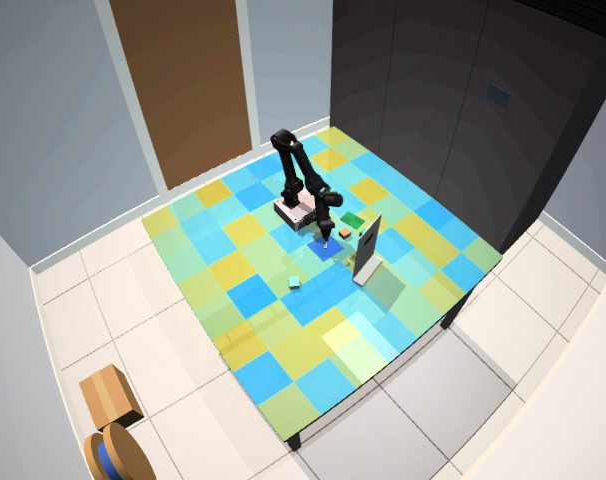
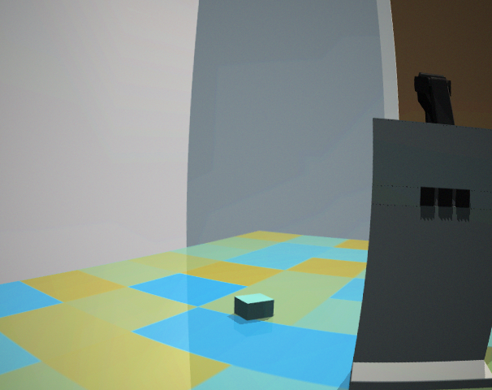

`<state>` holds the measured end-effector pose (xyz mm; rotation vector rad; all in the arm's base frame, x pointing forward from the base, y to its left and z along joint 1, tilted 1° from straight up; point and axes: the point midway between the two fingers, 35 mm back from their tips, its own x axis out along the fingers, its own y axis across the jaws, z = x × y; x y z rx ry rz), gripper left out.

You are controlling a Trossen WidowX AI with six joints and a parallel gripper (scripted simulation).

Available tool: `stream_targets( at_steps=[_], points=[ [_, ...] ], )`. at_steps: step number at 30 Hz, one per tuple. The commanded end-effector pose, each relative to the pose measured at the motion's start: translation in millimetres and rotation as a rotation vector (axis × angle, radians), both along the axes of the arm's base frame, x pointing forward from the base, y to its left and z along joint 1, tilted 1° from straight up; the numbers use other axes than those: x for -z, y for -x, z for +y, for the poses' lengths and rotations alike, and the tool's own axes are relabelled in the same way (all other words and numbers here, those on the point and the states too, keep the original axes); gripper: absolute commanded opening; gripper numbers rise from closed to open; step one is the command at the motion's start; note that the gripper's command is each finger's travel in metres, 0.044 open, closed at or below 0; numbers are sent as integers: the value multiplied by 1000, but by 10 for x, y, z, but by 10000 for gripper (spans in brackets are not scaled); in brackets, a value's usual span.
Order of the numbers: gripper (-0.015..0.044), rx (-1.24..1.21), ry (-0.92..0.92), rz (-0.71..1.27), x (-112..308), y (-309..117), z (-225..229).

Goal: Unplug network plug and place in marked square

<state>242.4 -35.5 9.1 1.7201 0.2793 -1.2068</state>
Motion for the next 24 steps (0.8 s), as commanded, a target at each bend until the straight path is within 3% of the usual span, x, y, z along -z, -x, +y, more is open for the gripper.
stream_targets(
  at_steps=[1,24],
  points=[
    [156,8,2,-11,-51,12,1],
    [156,8,2,-11,-399,-23,6]
  ],
)
